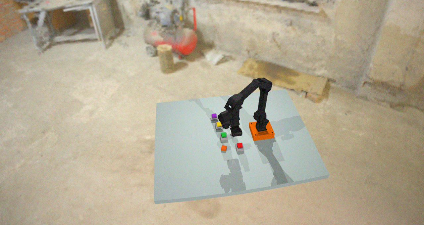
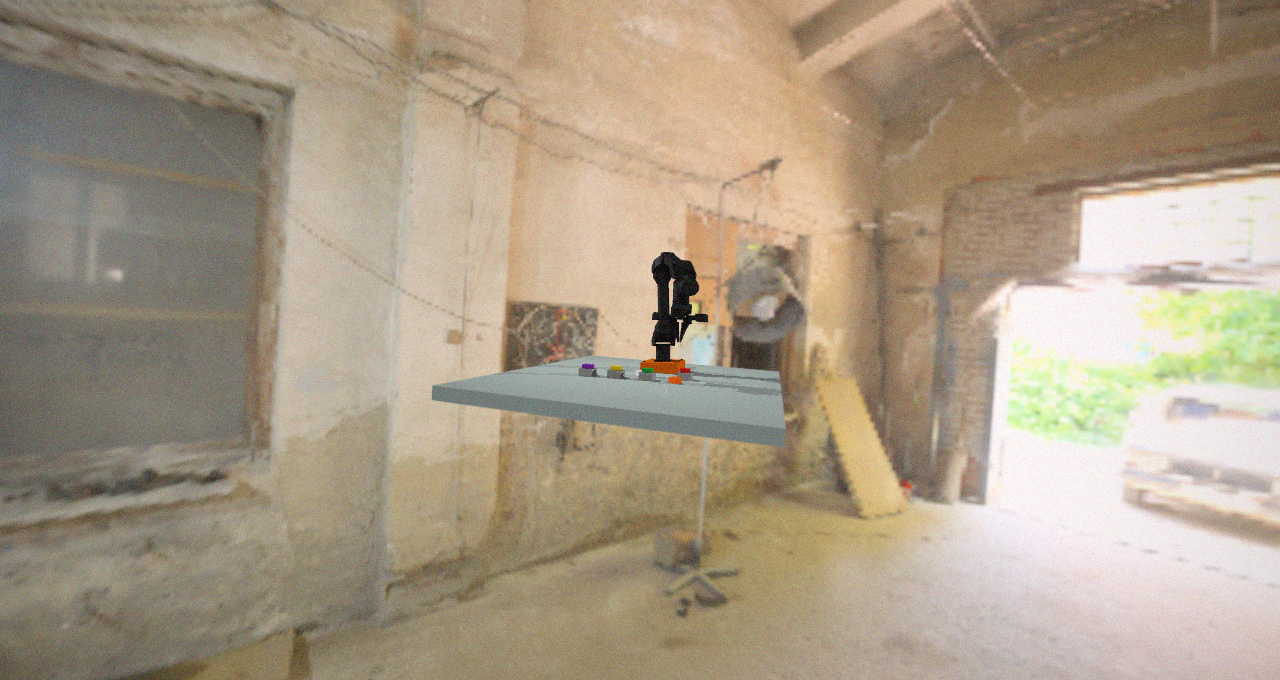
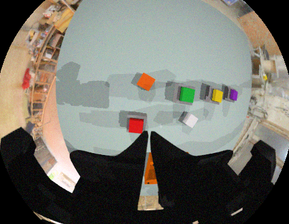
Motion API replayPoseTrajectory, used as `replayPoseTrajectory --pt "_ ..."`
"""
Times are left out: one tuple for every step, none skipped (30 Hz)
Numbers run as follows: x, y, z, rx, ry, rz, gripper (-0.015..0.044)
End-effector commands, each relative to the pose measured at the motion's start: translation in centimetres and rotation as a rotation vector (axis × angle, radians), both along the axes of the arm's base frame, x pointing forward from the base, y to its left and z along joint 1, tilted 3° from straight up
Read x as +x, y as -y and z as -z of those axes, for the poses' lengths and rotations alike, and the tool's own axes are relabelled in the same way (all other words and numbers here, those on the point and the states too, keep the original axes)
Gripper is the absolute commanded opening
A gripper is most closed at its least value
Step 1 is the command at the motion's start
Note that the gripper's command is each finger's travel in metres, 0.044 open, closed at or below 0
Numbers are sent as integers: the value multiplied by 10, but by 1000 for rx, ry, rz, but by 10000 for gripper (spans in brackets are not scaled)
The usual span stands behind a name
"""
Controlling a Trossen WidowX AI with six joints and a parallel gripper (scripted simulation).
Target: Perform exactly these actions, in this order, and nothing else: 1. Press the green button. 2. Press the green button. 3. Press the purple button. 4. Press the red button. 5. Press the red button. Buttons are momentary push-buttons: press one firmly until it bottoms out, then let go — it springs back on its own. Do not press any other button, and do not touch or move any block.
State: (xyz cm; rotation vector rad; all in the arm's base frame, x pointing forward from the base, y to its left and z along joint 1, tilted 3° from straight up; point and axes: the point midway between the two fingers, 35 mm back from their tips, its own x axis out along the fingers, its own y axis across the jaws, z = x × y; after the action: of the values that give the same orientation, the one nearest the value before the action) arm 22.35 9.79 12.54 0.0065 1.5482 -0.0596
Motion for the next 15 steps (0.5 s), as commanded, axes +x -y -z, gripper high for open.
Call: replayPoseTrajectory --pt "-29 -18 7 -12 -3 20 20" --pt "-33 -21 7 -13 -3 22 20" --pt "-35 -22 8 -13 -3 23 20" --pt "-36 -22 8 -14 -3 23 20" --pt "-36 -22 8 -14 -3 23 20" --pt "-36 -23 10 -14 -3 23 20" --pt "-35 -23 16 -14 -3 23 20" --pt "-34 -23 26 -14 -3 23 20" --pt "-34 -22 39 -14 -3 23 20" --pt "-34 -21 52 -14 -3 23 20" --pt "-34 -20 62 -14 -3 23 20" --pt "-35 -20 68 -14 -3 23 20" --pt "-35 -19 70 -14 -3 23 20" --pt "-35 -19 70 -14 -3 23 20" --pt "-35 -19 70 -14 -3 23 20"
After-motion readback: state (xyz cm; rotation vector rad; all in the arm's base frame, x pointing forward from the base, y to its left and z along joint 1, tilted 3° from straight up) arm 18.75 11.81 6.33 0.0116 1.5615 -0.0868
